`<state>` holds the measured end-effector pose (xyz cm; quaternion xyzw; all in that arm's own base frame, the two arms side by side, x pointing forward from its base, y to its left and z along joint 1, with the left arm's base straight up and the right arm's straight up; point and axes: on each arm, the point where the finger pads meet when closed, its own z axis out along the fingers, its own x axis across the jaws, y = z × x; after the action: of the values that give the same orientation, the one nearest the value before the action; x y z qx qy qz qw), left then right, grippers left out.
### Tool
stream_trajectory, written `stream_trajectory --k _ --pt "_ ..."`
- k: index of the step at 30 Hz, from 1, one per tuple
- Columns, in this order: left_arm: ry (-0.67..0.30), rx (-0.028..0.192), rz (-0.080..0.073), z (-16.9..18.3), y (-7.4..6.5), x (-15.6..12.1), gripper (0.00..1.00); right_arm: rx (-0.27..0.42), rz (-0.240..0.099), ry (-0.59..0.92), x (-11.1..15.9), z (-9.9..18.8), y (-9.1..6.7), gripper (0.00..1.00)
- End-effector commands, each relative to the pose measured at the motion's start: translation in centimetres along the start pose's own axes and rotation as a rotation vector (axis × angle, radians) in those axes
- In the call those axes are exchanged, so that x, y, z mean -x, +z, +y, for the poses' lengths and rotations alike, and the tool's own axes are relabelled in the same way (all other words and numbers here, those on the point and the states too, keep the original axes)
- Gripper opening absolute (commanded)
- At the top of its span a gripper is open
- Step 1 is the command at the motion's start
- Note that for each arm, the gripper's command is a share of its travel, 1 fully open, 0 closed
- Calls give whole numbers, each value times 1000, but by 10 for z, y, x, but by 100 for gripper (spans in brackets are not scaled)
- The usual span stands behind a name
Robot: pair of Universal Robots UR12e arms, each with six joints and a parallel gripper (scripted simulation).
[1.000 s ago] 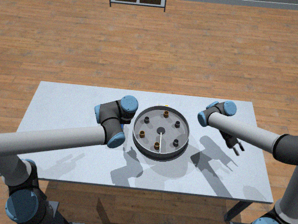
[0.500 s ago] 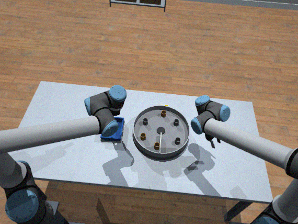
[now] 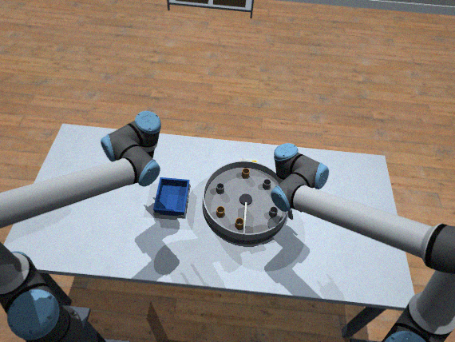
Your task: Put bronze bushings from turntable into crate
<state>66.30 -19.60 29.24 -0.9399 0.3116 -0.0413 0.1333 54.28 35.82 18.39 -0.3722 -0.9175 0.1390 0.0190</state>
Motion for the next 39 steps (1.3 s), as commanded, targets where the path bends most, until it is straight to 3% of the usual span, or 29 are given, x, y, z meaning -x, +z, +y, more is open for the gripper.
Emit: stream_trajectory --k 1,8,10,11,22,25,27,28,39 --pt "-197 15 -32 -40 19 22 100 34 2 7 -30 38 -15 100" --pt "-477 30 -73 -103 44 65 100 221 51 2 -85 80 -48 100" --pt "-477 30 -73 -103 44 65 100 221 51 2 -85 80 -48 100" --pt "-527 33 -80 -128 55 84 100 237 56 1 -108 97 -62 100" --pt "-903 44 -135 -205 87 162 100 275 70 -1 -181 152 -110 100" --pt "-1002 45 -149 -225 96 188 100 275 70 -1 -181 152 -110 100" --pt "-1002 45 -149 -225 96 188 100 275 70 -1 -181 152 -110 100" --pt "-1057 46 -157 -244 106 213 100 274 70 3 -177 149 -110 100" --pt "-1441 45 -212 -298 133 311 100 273 69 -1 -180 151 -109 100"
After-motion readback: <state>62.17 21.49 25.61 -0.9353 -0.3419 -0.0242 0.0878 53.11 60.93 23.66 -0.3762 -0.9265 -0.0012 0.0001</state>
